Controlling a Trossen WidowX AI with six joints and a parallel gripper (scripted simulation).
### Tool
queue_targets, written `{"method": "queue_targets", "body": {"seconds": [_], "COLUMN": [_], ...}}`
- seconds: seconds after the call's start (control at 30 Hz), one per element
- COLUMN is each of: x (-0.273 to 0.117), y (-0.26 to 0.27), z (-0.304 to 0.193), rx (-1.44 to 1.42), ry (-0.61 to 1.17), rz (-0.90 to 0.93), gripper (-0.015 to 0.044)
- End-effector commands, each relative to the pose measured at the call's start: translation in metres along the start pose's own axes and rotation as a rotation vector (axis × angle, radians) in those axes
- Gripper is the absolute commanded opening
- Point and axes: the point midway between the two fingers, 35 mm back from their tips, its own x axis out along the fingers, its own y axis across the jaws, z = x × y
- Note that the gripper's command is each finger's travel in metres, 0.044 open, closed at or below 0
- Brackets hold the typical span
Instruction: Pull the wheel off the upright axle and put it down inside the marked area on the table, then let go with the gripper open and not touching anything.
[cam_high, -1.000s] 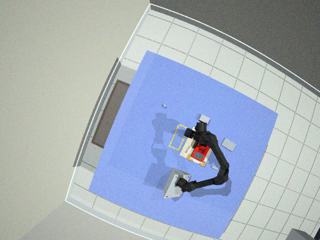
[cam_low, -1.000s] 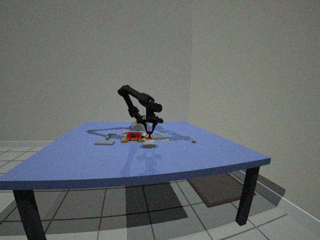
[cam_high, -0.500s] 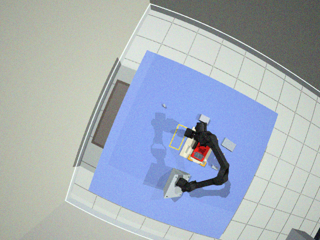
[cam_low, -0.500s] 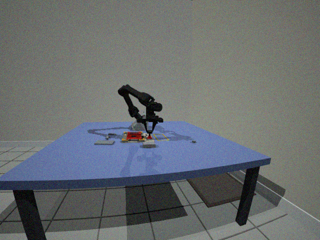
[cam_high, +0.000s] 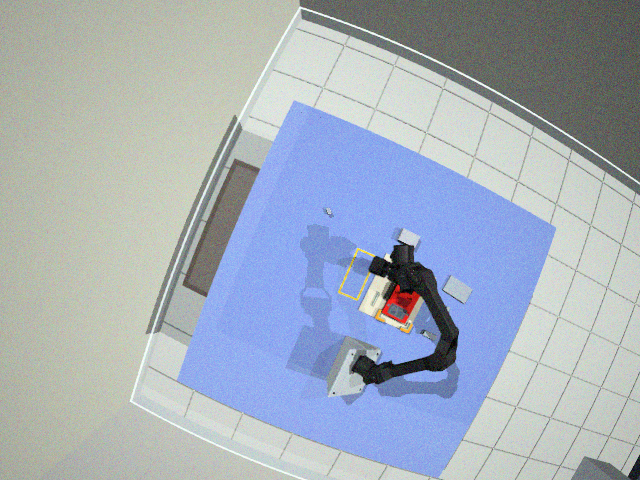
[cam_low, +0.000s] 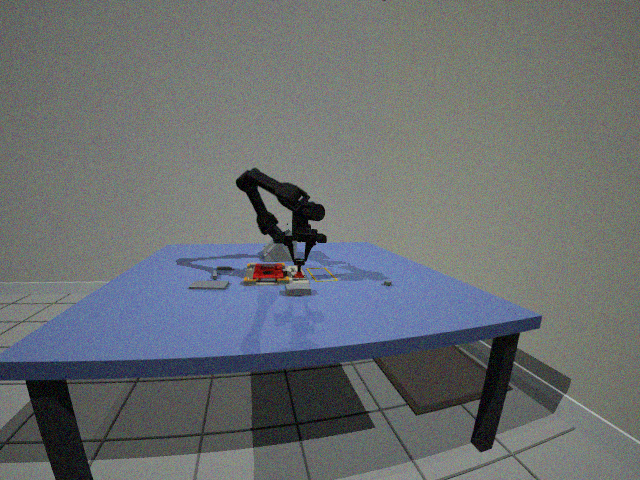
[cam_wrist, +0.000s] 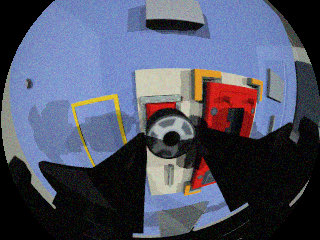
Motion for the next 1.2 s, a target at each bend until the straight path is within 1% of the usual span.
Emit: {"method": "queue_targets", "body": {"seconds": [0.0, 0.57, 0.67, 0.8, 0.9, 0.93, 1.17], "x": [-0.002, -0.008, -0.016, -0.038, -0.042, -0.033, -0.038], "y": [0.0, 0.0, 0.0, 0.0, -0.001, 0.001, 0.044], "z": [0.0, 0.0, 0.0, -0.001, -0.001, -0.002, -0.023], "rx": [0.003, 0.002, 0.002, 0.002, 0.002, -0.003, -0.003], "ry": [0.002, 0.001, 0.001, 0.001, 0.001, 0.0, 0.0], "rz": [0.003, 0.003, 0.004, 0.004, 0.004, 0.0, 0.011], "gripper": [0.0, 0.0, 0.0, 0.0, 0.0, 0.0, 0.0]}}
